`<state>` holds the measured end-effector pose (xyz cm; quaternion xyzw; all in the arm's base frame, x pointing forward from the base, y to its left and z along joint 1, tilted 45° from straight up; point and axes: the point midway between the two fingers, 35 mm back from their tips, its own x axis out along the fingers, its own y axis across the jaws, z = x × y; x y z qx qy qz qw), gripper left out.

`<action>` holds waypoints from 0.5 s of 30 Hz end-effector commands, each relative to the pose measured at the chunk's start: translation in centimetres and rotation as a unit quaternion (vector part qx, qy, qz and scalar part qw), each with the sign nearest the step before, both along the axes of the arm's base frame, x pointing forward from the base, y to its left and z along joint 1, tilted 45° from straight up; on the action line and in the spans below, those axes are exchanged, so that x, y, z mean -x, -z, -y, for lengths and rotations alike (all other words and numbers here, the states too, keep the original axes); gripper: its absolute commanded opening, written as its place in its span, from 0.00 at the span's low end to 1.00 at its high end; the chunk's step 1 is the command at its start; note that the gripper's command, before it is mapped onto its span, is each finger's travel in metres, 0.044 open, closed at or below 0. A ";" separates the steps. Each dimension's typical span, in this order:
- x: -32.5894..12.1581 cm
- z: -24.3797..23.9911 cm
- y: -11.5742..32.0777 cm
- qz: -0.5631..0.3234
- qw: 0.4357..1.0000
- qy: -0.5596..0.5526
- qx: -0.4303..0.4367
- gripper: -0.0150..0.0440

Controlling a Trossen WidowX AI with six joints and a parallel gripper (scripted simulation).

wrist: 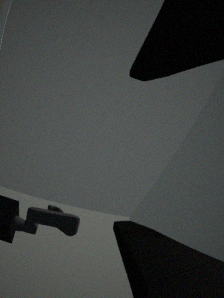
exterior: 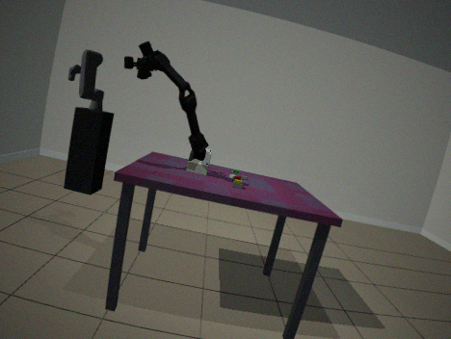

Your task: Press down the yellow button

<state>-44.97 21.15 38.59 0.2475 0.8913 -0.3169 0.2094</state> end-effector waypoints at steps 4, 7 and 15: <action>-1.8 -2.8 0.7 0.000 0.998 0.053 0.026 0.93; -5.1 -7.0 1.8 -0.003 0.988 0.137 0.065 0.93; -15.1 -15.6 4.9 -0.018 0.919 0.363 0.154 0.93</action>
